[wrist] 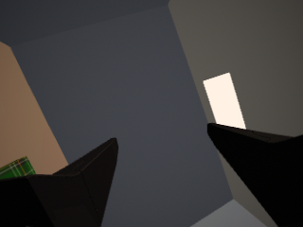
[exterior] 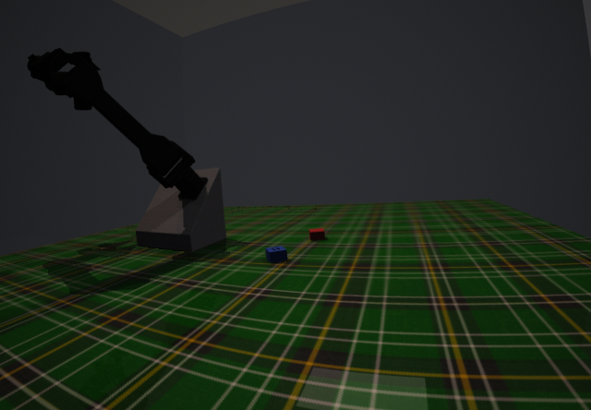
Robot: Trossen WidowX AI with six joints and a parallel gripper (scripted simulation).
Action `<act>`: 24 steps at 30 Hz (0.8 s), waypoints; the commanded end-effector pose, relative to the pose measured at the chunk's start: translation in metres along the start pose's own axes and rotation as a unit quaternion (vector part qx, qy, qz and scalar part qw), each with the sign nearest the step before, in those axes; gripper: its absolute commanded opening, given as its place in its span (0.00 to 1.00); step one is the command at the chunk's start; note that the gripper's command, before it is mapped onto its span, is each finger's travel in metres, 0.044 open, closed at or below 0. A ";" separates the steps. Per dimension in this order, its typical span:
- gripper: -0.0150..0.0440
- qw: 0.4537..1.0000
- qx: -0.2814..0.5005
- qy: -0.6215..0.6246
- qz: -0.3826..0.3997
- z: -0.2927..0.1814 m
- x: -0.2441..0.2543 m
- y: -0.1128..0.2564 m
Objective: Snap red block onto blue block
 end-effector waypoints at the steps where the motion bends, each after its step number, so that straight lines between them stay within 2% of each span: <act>1: 0.98 1.000 0.000 0.000 0.000 0.000 0.000 0.000; 3: 1.00 1.000 0.012 -0.006 0.000 -0.008 -0.003 -0.009; 10: 1.00 0.990 0.124 -0.061 0.000 -0.088 -0.027 -0.078; 17: 1.00 0.965 0.232 -0.125 0.009 -0.189 -0.045 -0.130; 24: 1.00 0.922 0.335 -0.192 0.015 -0.295 -0.053 -0.159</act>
Point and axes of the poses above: the point midway between the two fingers, 35 mm back from their tips, its own y axis back along the fingers, its own x axis across the jaws, z = x × y, the point moved 4 cm from there along y, back along the fingers, and after that the axes turned 6 degrees about y, right-handed, at the moved point
